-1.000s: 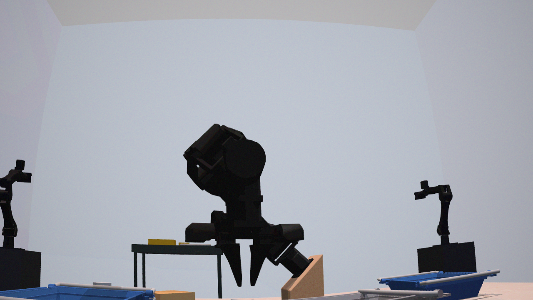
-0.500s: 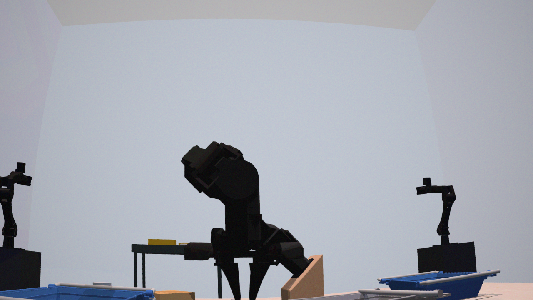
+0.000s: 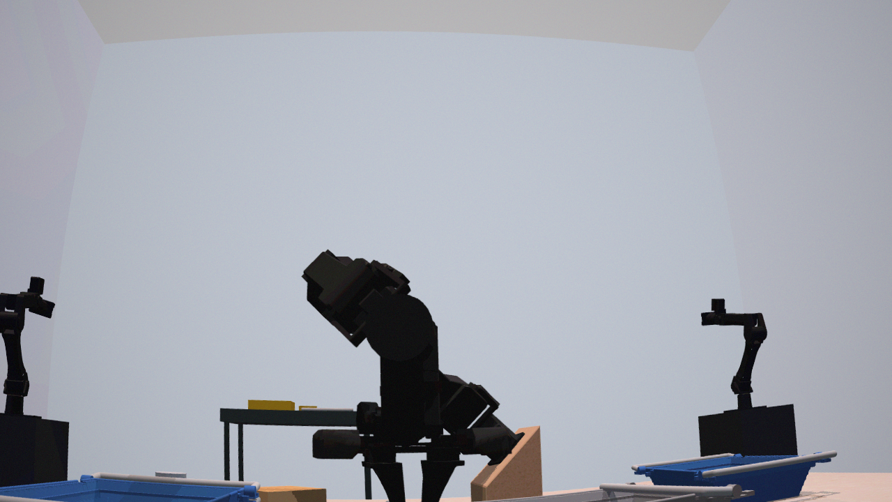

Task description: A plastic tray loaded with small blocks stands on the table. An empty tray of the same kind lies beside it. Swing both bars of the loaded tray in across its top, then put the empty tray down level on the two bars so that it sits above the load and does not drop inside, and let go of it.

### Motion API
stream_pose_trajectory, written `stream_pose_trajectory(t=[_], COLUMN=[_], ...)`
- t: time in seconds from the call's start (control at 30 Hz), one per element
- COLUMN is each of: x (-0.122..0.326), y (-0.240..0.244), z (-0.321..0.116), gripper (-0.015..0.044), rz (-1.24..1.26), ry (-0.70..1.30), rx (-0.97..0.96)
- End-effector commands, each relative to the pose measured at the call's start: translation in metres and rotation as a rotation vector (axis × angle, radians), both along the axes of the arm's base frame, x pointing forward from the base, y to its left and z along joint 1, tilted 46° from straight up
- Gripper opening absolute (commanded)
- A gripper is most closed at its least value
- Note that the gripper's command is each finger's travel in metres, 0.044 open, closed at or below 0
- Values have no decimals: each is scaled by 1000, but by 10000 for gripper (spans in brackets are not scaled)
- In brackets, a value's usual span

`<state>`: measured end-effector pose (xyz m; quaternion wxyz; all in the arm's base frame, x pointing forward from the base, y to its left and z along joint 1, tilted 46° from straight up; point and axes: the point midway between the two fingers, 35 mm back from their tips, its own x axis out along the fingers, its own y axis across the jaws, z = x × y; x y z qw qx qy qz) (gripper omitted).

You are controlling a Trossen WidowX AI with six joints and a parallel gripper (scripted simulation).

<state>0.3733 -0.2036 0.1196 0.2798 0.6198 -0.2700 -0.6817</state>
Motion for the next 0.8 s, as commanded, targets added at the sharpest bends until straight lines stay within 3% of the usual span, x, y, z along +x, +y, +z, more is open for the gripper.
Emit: stream_pose_trajectory(t=[0.0,0.77], x=[2,0], y=[17,55], z=[4,-28], gripper=[88,88], rz=[6,6], ry=[-4,-3], rx=[2,4])
